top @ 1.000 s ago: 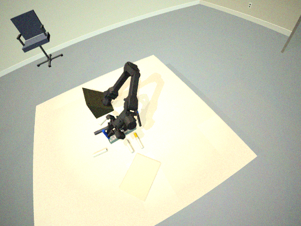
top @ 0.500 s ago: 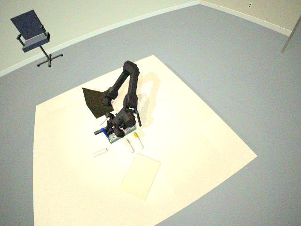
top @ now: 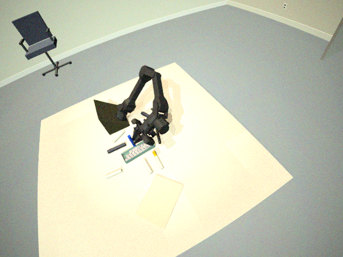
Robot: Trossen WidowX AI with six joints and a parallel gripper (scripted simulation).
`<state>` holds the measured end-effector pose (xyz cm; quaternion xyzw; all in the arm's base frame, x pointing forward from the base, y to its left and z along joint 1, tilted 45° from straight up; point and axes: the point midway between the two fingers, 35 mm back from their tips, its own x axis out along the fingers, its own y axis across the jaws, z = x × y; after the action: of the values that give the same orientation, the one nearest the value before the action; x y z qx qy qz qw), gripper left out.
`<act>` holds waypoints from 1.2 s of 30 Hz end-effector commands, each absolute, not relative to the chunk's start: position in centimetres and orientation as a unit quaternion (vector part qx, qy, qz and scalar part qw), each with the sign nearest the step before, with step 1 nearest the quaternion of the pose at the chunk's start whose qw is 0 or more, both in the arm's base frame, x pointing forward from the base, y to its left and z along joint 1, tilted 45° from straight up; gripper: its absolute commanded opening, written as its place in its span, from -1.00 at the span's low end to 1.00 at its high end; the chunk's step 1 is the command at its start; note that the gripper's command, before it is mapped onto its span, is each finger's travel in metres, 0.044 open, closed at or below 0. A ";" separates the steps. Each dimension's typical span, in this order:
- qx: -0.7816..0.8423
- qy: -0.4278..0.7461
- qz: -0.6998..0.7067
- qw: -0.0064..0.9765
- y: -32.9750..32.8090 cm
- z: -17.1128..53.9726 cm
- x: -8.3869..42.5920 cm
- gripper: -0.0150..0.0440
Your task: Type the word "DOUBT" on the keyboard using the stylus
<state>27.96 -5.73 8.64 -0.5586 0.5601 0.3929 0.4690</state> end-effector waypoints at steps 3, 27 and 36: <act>-0.557 0.564 0.389 0.469 -5.3 9.4 27.5 -0.49; -0.557 0.564 0.390 0.469 -3.4 7.4 28.0 -0.22; -0.557 0.564 0.390 0.470 -3.0 7.0 28.0 -0.22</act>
<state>28.01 -3.04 7.17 -0.5564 0.5618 0.3929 0.4694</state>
